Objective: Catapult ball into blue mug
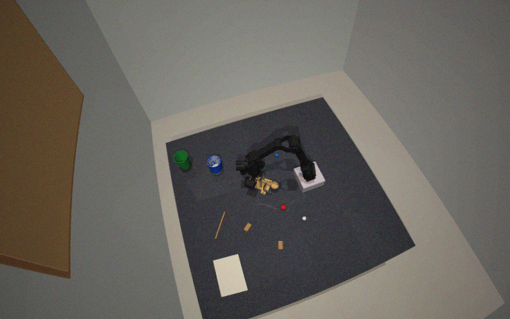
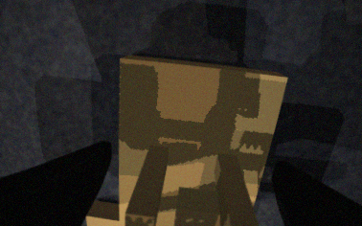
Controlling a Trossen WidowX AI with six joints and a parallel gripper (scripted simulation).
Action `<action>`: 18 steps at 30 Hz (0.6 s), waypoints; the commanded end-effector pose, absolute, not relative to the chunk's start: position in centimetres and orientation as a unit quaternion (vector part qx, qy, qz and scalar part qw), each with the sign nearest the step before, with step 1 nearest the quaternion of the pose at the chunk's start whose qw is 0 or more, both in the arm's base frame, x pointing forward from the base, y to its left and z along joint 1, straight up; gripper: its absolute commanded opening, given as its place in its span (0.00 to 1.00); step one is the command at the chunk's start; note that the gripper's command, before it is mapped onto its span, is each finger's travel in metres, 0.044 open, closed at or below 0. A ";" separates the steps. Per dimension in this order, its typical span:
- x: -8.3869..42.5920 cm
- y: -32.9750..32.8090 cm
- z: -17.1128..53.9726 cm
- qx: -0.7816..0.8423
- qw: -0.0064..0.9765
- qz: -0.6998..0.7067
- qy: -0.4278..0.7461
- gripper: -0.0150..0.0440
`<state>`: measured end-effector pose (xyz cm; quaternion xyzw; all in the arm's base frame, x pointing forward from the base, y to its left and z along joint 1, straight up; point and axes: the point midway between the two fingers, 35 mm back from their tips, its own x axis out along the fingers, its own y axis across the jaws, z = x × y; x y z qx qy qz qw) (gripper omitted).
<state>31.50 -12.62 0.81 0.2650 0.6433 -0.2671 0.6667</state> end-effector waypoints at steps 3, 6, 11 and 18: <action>31.5 -12.6 0.9 0.265 0.667 -0.267 0.643 0.69; 31.5 -12.6 0.9 0.265 0.667 -0.267 0.643 0.56; 31.5 -12.6 0.9 0.265 0.667 -0.267 0.643 0.47; 31.4 -12.6 5.6 0.265 0.667 -0.267 0.643 0.25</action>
